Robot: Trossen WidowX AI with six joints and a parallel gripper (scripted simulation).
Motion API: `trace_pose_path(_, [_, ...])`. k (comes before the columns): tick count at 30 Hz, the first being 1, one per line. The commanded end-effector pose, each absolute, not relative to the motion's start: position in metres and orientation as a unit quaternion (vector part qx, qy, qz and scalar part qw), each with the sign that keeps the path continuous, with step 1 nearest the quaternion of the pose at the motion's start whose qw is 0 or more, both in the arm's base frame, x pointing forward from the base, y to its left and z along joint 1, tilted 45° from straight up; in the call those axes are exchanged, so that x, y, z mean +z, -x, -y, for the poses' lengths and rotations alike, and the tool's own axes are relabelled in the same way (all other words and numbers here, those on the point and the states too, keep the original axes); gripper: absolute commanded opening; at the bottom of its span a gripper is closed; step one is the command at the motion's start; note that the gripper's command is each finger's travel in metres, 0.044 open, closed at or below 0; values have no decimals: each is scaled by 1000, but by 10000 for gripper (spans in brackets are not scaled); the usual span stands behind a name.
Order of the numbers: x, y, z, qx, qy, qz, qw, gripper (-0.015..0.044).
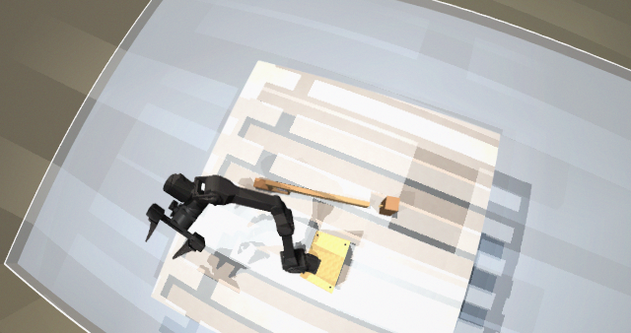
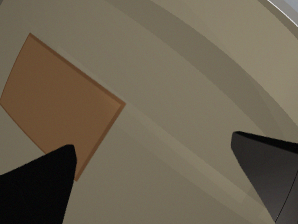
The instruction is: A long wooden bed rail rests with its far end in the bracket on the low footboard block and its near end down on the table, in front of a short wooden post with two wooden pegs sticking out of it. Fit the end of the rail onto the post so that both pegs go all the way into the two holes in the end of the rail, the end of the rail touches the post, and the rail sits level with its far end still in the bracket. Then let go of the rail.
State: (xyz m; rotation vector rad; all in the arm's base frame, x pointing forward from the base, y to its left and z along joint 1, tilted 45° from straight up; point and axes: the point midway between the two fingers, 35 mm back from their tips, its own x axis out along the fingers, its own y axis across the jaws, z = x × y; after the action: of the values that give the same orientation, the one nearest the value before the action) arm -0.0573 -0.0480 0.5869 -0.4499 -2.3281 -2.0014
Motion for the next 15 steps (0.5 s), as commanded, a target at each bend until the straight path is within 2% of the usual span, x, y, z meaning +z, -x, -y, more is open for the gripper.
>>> trace_pose_path(1, [578,91,3,-697,178,689,-87,440])
trace_pose_path(8, [556,114,-84,-750,194,573,-266,440])
trace_pose_path(15, [523,93,-174,-756,160,462,-434,440])
